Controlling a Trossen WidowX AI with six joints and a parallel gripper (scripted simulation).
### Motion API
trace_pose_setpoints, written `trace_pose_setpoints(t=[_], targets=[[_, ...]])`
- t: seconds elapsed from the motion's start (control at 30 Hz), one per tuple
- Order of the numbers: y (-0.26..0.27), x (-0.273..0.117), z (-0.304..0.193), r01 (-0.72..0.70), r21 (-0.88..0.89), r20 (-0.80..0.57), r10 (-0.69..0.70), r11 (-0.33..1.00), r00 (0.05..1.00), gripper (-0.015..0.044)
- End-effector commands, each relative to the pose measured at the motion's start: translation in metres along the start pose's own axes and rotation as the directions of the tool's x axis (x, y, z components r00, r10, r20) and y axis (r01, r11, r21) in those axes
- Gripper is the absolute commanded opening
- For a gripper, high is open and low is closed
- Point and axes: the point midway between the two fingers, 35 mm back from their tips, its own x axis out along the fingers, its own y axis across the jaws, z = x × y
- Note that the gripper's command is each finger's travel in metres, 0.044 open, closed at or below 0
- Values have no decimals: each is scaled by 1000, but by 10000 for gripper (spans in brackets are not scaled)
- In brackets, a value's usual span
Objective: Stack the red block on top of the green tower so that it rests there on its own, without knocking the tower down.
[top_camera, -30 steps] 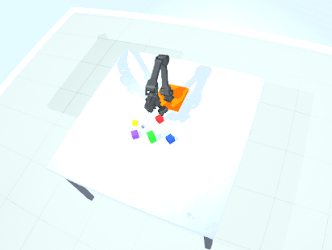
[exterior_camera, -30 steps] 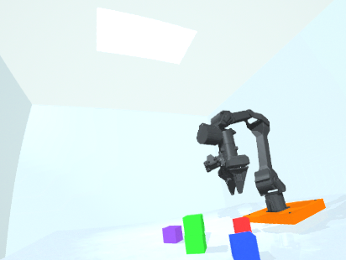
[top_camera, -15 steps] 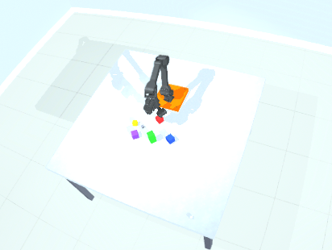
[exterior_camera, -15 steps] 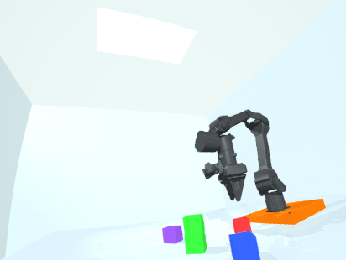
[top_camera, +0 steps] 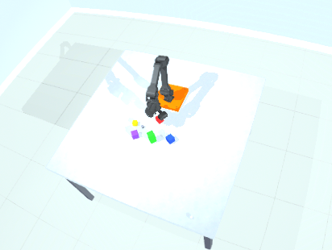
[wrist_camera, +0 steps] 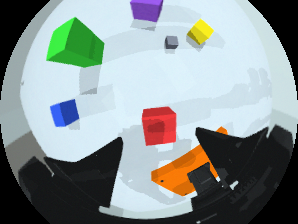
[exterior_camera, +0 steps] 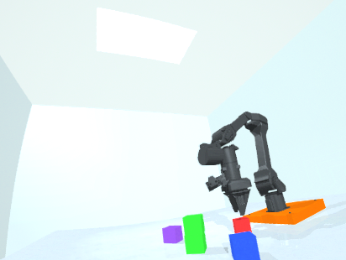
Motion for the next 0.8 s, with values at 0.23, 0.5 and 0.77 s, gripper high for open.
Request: trace_pose_setpoints(t=[0.23,0.5,0.77], targets=[[-1,19,0,8,0,-6,-8,1000,1000,440],[-1,32,0,9,0,-6,-9,1000,1000,440],[-2,45,-1,9,0,-6,-9,1000,1000,440]])
